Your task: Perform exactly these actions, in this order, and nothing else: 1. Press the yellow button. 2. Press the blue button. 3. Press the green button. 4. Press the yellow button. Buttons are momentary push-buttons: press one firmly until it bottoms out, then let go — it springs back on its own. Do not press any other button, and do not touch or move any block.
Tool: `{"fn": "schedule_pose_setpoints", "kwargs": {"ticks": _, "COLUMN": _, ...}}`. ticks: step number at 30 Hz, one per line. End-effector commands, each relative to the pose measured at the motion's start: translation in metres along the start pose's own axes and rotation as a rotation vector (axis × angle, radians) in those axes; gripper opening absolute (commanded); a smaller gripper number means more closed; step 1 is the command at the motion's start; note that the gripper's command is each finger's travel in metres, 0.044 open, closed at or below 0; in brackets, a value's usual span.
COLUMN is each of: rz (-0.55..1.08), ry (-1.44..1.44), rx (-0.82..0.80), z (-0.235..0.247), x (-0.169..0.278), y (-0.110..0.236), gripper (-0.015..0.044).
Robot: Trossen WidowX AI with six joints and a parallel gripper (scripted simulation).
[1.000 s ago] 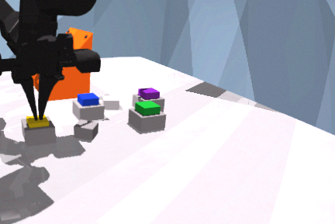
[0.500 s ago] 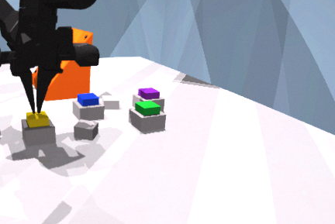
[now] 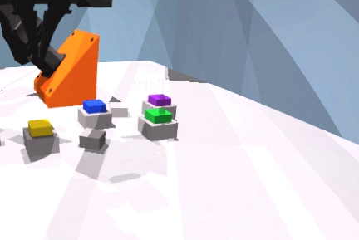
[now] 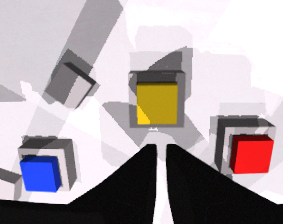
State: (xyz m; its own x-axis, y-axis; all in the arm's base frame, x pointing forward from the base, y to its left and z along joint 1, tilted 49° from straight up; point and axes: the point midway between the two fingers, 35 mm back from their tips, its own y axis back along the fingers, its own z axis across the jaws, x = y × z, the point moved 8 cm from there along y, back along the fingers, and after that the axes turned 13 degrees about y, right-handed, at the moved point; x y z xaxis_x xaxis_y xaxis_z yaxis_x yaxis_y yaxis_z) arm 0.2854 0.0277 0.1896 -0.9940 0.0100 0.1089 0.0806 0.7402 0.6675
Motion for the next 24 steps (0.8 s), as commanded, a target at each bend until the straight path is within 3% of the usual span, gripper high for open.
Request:
{"fn": "schedule_pose_setpoints", "kwargs": {"ticks": 1, "rz": 0.015, "ry": 0.011, "rx": -0.009, "z": 0.028, "x": 0.003, "y": 0.003, "gripper": 0.002}}
{"fn": "schedule_pose_setpoints", "kwargs": {"ticks": 7, "rz": 0.019, "ry": 0.01, "rx": -0.005, "z": 0.121, "x": 0.041, "y": 0.002, "gripper": 0.002}}
{"fn": "schedule_pose_setpoints", "kwargs": {"ticks": 12, "rz": 0.019, "ry": 0.01, "rx": -0.005, "z": 0.124, "x": 0.043, "y": 0.0, "gripper": 0.002}}
{"fn": "schedule_pose_setpoints", "kwargs": {"ticks": 18, "rz": 0.019, "ry": 0.009, "rx": -0.003, "z": 0.124, "x": 0.044, "y": -0.058, "gripper": 0.002}}
{"fn": "schedule_pose_setpoints", "kwargs": {"ticks": 24, "rz": 0.019, "ry": 0.009, "rx": -0.003, "z": 0.124, "x": 0.044, "y": -0.062, "gripper": 0.002}}
